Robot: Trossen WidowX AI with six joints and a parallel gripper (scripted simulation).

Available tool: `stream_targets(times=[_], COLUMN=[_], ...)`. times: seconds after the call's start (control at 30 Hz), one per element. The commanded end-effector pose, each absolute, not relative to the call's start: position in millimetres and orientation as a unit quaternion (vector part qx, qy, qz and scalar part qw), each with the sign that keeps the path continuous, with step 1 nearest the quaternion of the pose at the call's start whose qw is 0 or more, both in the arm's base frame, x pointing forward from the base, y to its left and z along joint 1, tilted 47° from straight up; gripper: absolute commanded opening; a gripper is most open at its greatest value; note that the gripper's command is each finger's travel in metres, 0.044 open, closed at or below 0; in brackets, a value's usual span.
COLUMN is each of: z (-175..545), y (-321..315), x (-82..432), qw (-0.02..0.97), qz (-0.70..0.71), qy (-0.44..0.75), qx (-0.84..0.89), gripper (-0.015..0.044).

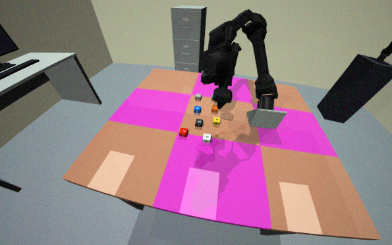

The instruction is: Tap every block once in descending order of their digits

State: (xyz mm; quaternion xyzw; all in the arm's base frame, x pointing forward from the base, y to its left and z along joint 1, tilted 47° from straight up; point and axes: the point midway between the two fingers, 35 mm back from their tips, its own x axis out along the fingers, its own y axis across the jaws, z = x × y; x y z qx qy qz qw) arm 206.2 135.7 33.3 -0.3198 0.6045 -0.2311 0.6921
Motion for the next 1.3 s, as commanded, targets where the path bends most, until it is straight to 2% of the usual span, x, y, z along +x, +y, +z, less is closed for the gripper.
stream_targets(times=[0.0,0.27,1.03,1.27], z=[28,-31,-33,-25], y=[142,205,207,221], x=[208,228,229,294], qw=[0.692,0.694,0.694,0.695], qz=[-0.233,-0.231,-0.231,-0.230], qy=[0.605,0.605,0.605,0.605], qx=[-0.316,-0.314,-0.314,-0.313], gripper=[0.0400,0.0400,0.0400,0.0400])
